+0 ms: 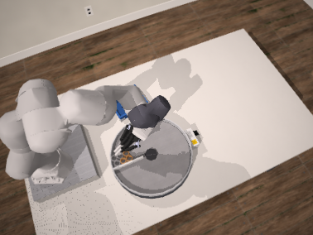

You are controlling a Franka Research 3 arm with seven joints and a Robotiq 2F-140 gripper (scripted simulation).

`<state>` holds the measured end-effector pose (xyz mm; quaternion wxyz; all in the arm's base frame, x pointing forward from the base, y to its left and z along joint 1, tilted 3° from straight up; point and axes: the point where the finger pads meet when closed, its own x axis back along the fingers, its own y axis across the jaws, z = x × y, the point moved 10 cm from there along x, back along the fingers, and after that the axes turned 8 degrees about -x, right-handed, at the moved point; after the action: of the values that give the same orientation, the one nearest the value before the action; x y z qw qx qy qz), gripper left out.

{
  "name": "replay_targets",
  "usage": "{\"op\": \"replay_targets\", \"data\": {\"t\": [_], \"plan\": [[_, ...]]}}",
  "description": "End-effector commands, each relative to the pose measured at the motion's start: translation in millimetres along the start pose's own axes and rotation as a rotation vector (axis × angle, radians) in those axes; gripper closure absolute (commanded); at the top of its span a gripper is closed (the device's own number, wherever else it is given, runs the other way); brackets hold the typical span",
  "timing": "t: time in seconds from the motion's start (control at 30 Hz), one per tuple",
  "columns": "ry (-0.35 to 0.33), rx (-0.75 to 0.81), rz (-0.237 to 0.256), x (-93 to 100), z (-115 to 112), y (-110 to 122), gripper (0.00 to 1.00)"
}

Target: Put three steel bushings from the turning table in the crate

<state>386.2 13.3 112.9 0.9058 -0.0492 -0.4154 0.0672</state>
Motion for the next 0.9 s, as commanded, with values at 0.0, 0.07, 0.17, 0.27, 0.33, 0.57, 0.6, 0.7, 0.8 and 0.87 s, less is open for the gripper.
{"op": "replay_targets", "data": {"t": [0.0, 0.07, 0.17, 0.27, 0.33, 0.57, 0.6, 0.7, 0.8, 0.87], "plan": [[-0.003, -0.006, 0.003, -0.3, -1.1, -0.8, 0.94], [-0.003, -0.006, 0.003, -0.3, -1.1, -0.8, 0.94], [-0.003, -0.006, 0.003, -0.3, -1.1, -0.8, 0.94], [-0.003, -0.006, 0.003, -0.3, -1.1, -0.8, 0.94], [-0.003, -0.006, 0.003, -0.3, -1.1, -0.8, 0.94], [-0.003, -0.006, 0.003, -0.3, -1.1, -0.8, 0.94], [-0.003, -0.006, 0.003, -0.3, -1.1, -0.8, 0.94], [-0.003, -0.006, 0.003, -0.3, -1.1, -0.8, 0.94], [-0.003, -0.006, 0.003, -0.8, -1.6, -0.6, 0.94], [-0.003, -0.006, 0.003, -1.9, -2.5, -0.2, 0.94]]}}
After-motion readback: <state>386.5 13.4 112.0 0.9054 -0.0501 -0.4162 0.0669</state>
